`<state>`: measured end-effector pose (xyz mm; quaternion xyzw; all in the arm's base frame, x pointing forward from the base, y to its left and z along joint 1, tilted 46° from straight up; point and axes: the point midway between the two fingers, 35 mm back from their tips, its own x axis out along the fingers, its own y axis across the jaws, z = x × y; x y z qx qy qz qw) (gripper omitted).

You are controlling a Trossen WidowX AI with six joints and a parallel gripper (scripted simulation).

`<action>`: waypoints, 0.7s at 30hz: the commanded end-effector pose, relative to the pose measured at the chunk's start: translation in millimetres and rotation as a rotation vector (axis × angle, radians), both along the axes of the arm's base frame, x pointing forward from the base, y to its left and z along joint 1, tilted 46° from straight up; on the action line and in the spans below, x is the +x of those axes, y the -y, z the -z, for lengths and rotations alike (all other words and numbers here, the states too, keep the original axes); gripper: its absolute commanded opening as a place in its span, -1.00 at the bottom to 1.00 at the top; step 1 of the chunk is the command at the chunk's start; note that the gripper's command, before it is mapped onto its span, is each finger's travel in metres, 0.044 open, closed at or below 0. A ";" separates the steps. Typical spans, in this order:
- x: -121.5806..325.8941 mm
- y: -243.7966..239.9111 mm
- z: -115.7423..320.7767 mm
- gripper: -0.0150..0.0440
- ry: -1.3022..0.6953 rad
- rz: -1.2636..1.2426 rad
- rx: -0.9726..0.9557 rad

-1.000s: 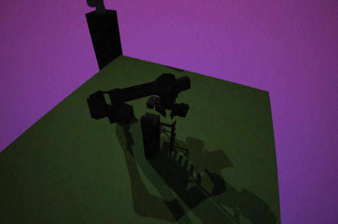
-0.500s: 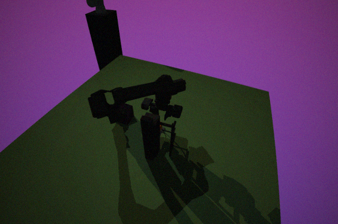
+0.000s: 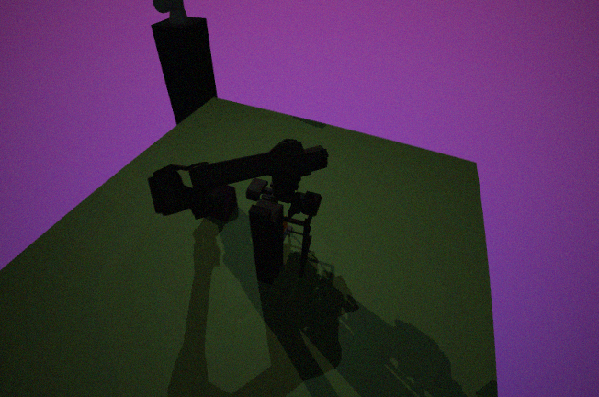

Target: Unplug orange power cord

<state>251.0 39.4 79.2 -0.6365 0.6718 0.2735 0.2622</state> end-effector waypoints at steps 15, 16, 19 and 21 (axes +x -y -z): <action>-2.4 14.7 -5.3 0.05 -0.003 -0.005 -0.006; -2.5 15.9 -4.1 0.05 -0.003 -0.005 -0.006; -2.7 18.7 -1.5 0.05 -0.003 -0.005 -0.006; -2.7 18.9 -1.3 0.05 -0.003 -0.005 -0.006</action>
